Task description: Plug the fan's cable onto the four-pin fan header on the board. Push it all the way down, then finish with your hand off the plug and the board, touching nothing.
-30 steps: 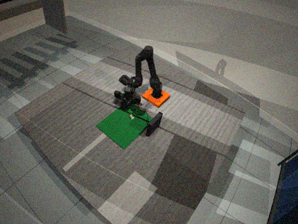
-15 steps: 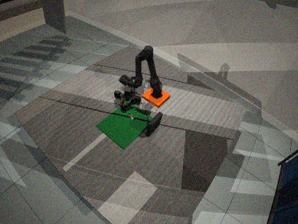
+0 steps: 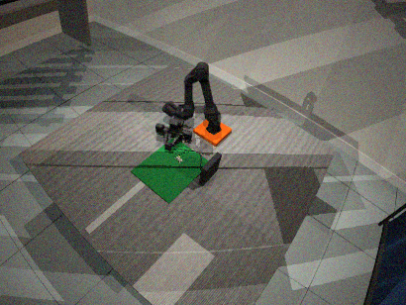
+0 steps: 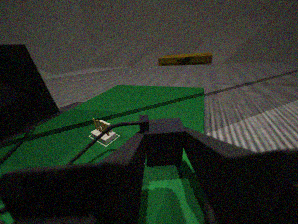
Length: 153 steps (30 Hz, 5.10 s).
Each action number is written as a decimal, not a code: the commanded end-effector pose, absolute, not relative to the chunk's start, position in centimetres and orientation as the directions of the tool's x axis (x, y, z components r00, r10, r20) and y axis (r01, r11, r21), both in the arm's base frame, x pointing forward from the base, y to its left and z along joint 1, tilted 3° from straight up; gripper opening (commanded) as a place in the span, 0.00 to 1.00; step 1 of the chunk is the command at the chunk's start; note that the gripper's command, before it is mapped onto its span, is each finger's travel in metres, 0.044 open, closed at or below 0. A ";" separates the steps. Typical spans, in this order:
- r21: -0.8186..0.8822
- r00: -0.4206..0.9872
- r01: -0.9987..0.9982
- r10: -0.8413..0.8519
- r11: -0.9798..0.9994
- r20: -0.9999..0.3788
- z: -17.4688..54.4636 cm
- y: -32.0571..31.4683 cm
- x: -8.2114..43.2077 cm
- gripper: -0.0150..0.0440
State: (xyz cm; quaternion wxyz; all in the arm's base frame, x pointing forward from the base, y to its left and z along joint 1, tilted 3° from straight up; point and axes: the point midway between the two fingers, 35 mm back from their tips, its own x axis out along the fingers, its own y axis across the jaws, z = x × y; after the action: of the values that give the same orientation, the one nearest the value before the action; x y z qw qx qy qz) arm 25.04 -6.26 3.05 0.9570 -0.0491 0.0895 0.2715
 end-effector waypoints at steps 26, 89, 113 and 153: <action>-0.045 0.837 -0.528 0.511 0.848 -0.198 3.1 -6.3 25.0 0.60; -0.040 0.819 -0.523 0.489 0.851 -0.301 3.1 -9.8 19.8 0.60; -0.044 0.833 -0.530 0.509 0.847 -0.218 8.4 -10.6 17.4 0.60; 0.369 0.158 -0.679 0.618 0.634 -0.770 6.7 -6.5 16.9 0.60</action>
State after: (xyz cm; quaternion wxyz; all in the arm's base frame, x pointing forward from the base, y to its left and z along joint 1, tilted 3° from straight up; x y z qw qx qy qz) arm 16.79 -6.37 6.65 0.7747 -0.0205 0.4571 0.4364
